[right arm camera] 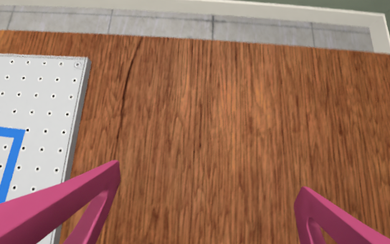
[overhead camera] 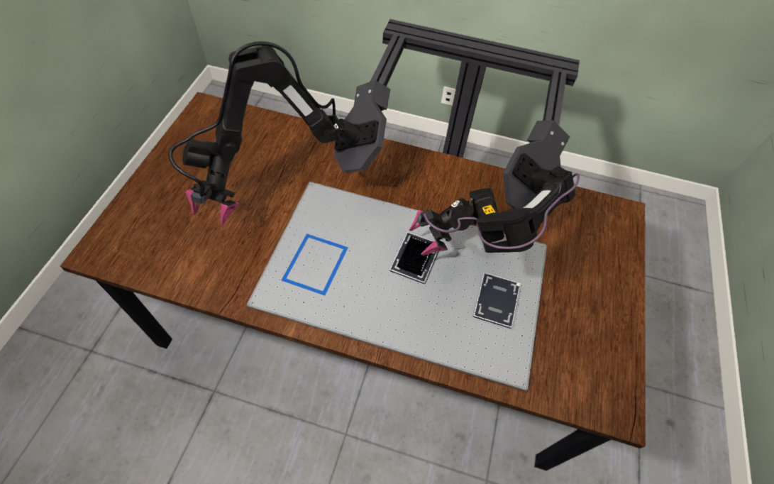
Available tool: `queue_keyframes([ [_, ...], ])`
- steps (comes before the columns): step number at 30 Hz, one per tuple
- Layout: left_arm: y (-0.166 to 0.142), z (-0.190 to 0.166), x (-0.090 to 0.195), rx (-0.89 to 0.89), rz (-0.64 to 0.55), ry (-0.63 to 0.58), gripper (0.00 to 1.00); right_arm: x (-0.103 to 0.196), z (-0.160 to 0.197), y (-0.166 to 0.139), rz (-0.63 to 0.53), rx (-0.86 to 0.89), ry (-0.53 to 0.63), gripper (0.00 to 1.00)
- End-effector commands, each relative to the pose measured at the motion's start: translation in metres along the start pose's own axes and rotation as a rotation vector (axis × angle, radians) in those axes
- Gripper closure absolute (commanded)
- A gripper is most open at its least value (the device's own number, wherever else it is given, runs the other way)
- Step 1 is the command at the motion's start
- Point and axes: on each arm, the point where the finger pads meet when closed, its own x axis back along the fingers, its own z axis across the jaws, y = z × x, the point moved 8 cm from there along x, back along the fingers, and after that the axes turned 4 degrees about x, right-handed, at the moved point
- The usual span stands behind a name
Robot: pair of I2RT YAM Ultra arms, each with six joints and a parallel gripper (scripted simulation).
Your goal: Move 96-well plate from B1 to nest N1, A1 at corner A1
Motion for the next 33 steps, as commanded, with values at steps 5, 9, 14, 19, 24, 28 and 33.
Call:
queue_keyframes([
  [5,0.006,-0.005,-0.001,0.004,-0.028,-0.001,0.00,0.004,-0.009,0.016,-0.069,0.029,0.019,0.00],
  [9,0.002,-0.006,-0.001,0.002,-0.001,-0.003,0.00,0.003,-0.007,0.014,-0.056,0.023,0.029,0.00],
  [14,-0.005,-0.006,-0.001,0.095,0.129,0.048,0.00,0.003,0.015,0.014,-0.005,0.023,0.088,0.00],
  [19,0.000,-0.011,-0.002,0.226,0.294,0.140,0.00,0.009,0.082,0.032,0.030,0.071,0.290,0.00],
  [24,0.004,-0.012,-0.002,0.295,0.377,0.189,0.00,0.022,0.122,0.044,0.040,0.132,0.419,0.00],
  [28,0.019,-0.011,-0.007,0.398,0.425,0.250,0.00,0.044,0.162,0.051,0.058,0.222,0.556,0.00],
  [33,0.037,-0.007,-0.016,0.532,0.454,0.308,0.00,0.076,0.203,0.055,0.057,0.356,0.707,0.00],
])
